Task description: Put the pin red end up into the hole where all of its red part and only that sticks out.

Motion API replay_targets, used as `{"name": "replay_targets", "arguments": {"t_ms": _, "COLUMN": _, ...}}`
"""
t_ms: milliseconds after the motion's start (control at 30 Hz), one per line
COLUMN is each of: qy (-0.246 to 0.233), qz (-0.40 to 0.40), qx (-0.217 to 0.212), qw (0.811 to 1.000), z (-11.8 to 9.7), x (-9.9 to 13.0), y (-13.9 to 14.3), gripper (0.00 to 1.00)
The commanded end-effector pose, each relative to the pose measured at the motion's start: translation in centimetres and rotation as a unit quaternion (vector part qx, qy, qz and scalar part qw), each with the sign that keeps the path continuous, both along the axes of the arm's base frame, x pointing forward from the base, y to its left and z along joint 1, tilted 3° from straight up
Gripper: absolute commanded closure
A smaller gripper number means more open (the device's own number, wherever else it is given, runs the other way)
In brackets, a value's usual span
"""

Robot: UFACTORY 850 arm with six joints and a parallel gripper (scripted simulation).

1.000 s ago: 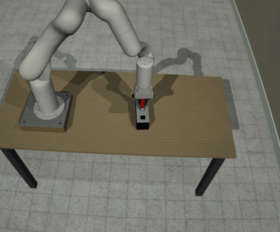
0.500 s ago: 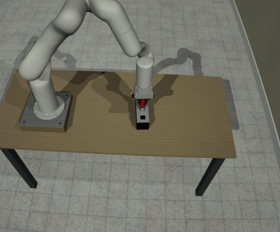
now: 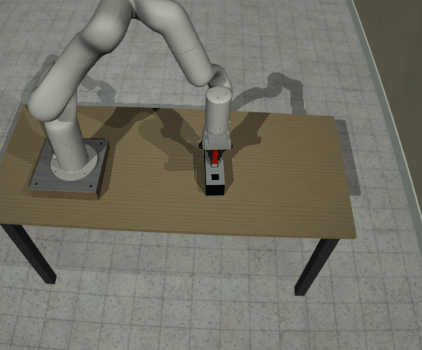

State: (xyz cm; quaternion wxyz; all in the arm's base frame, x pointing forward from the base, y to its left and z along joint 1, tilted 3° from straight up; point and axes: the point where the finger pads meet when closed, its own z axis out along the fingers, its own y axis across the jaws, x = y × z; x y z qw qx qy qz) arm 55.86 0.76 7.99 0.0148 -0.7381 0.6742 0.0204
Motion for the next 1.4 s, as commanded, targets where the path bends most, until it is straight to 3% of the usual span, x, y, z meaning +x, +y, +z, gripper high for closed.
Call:
{"name": "replay_targets", "arguments": {"t_ms": 0, "qy": -0.001, "qz": 0.000, "qx": 0.000, "qw": 1.000, "z": -0.01, "x": 0.09, "y": -0.02, "gripper": 1.00}}
{"name": "replay_targets", "arguments": {"t_ms": 1367, "qy": -0.001, "qz": 0.000, "qx": 0.000, "qw": 1.000, "z": -0.41, "x": 0.06, "y": -0.08, "gripper": 1.00}}
